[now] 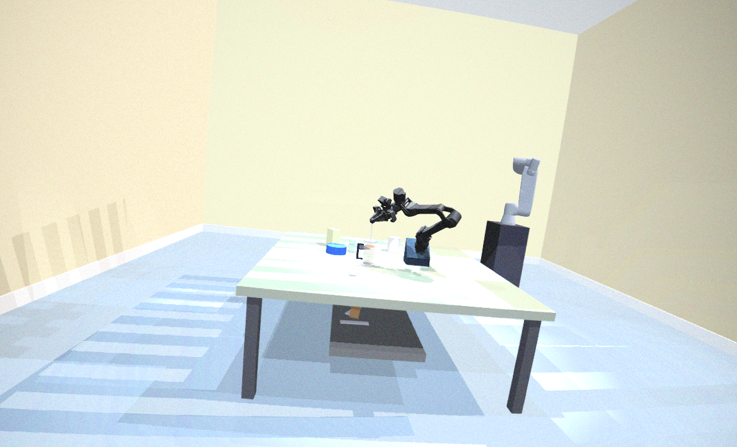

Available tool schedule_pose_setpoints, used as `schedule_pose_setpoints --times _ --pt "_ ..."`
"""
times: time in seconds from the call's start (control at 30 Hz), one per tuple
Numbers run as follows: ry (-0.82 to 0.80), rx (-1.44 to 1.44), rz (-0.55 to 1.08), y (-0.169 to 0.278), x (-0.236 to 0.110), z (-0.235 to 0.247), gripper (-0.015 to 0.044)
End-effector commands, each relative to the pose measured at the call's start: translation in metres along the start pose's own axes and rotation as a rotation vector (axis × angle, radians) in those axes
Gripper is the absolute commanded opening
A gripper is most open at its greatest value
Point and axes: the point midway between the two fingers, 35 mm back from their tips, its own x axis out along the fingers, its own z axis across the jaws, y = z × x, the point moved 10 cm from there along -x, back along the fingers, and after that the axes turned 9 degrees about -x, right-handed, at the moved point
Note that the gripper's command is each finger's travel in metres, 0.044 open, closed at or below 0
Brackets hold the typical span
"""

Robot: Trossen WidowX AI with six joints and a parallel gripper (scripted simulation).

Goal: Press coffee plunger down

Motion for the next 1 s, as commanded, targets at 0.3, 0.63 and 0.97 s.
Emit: schedule_pose_setpoints --times 0.3,0.63,0.97 --pt "-0.003 0.022 0.019 0.024 0.015 0.000 0.0112" --pt "-0.003 0.021 0.018 0.038 0.025 0.001 0.0112" --pt "-0.004 0.022 0.015 0.051 0.035 0.003 0.0112"
